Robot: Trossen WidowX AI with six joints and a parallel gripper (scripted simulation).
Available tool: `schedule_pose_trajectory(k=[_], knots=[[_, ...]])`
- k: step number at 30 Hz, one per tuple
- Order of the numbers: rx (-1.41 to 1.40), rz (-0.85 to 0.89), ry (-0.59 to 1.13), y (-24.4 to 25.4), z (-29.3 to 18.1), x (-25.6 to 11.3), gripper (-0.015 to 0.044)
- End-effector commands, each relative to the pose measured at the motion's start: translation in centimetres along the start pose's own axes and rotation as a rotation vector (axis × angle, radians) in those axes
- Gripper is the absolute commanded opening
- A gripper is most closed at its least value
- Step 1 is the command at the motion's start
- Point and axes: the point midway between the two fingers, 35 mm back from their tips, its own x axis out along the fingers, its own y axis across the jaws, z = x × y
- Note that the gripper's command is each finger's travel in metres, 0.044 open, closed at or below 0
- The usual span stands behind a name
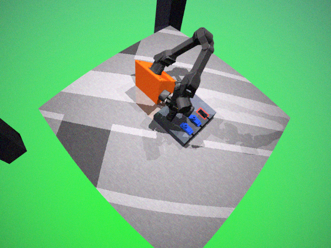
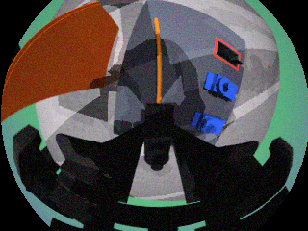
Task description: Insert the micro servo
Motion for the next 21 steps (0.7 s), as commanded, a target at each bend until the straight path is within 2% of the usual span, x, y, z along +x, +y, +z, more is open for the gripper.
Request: schedule_pose_trajectory(k=[1, 14, 21], knots=[[-0.007, -0.005, 0.009, 0.1, 0.1, -1.3, 0.0], [-0.008, -0.005, 0.009, -1.3, 0.3, -1.3, 0.0], [-0.008, -0.005, 0.007, -1.8, 2.8, -1.2, 0.0]])
